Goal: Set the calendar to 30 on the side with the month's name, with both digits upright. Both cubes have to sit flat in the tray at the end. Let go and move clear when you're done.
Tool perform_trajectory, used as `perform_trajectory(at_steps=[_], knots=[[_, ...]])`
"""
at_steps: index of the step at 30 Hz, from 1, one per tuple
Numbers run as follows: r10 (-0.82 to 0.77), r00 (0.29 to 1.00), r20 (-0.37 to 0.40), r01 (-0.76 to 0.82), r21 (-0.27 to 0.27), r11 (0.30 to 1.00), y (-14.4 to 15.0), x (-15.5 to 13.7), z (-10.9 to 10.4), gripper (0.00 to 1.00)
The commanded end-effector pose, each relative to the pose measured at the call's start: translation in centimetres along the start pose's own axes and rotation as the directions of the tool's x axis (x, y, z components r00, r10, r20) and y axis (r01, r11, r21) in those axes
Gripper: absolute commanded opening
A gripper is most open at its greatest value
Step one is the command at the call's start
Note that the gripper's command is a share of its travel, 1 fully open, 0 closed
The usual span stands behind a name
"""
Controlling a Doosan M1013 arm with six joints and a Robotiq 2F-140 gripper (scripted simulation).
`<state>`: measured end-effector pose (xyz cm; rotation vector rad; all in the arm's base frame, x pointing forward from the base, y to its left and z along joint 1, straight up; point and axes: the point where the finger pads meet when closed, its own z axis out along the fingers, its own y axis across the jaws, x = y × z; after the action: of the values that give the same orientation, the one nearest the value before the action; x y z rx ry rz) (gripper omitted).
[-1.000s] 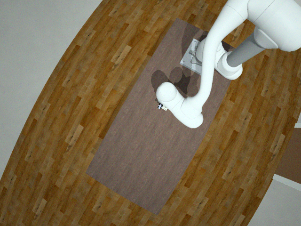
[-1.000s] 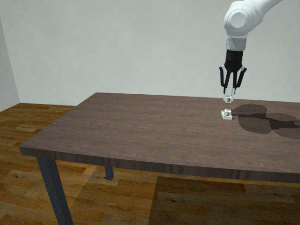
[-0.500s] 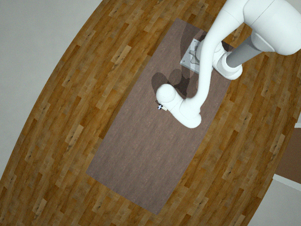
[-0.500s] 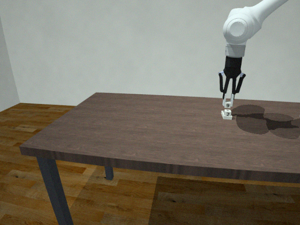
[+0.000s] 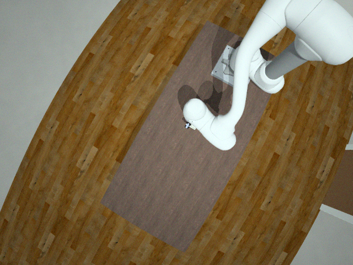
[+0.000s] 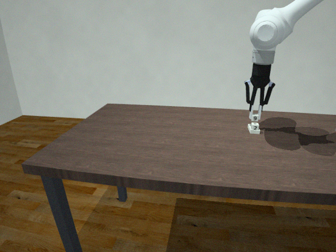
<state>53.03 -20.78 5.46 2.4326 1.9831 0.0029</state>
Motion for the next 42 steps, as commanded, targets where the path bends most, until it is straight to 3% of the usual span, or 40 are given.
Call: perform_trajectory(at_steps=[1,42], knots=[[0.0,1.0,0.0,0.0,0.0,1.0,0.0,0.0,-0.01,0.24],[0.0,1.0,0.0,0.0,0.0,1.0,0.0,0.0,0.58,0.24]])
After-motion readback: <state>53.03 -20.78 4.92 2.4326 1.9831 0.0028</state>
